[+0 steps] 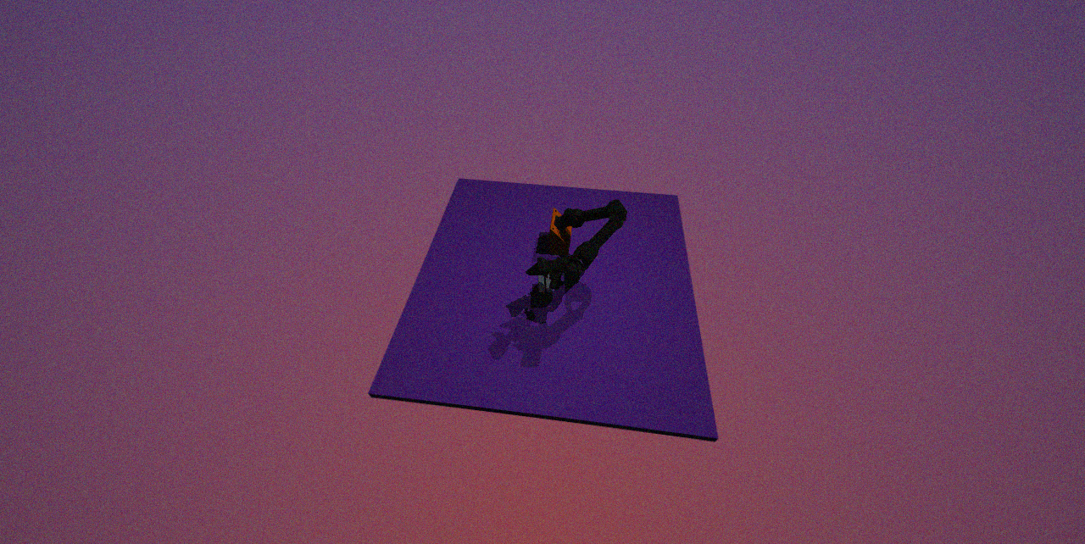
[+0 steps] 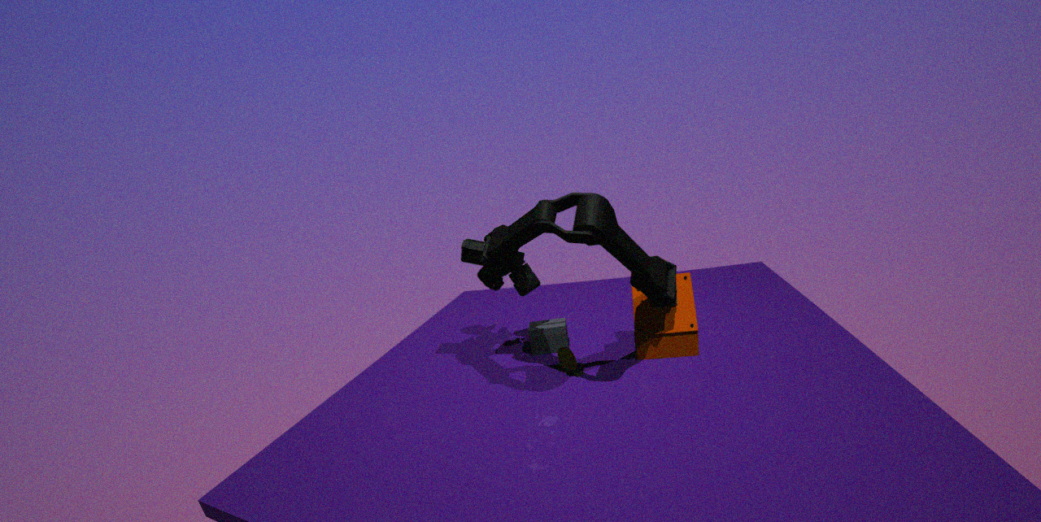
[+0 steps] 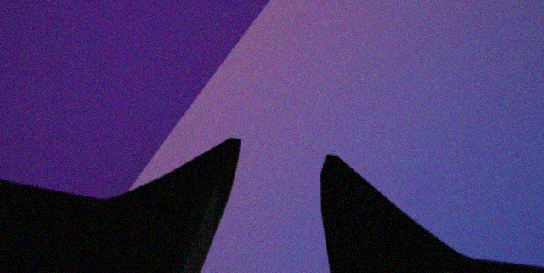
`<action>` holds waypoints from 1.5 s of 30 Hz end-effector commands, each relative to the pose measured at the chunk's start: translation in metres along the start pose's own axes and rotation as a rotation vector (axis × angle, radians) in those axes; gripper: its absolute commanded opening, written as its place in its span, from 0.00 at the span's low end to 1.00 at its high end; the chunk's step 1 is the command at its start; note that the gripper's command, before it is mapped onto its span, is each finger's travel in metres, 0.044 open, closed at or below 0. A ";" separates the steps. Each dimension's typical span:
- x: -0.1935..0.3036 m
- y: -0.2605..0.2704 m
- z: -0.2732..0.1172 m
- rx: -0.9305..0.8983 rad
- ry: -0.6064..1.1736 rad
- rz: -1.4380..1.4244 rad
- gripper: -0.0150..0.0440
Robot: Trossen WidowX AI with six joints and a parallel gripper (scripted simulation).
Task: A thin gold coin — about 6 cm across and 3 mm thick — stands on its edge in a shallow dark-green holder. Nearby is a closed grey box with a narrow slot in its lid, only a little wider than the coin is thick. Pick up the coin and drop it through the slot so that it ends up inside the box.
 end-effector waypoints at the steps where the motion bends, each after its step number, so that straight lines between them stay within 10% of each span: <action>1: 0.025 0.044 -0.022 -0.441 -0.092 0.345 0.53; 14: 0.065 0.109 -0.093 -1.324 0.144 1.100 0.53; 45: 0.036 0.151 -0.074 -1.333 0.148 1.108 0.53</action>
Point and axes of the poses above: the point midway between the two fingers, 35 mm back from their tips, its own z axis out along the fingers, its own y axis across the jaws, x = y × z, the point moved 8 cm from there along -z, back along the fingers, and after that the axes turned 5 degrees about -z, right-handed, at the moved point
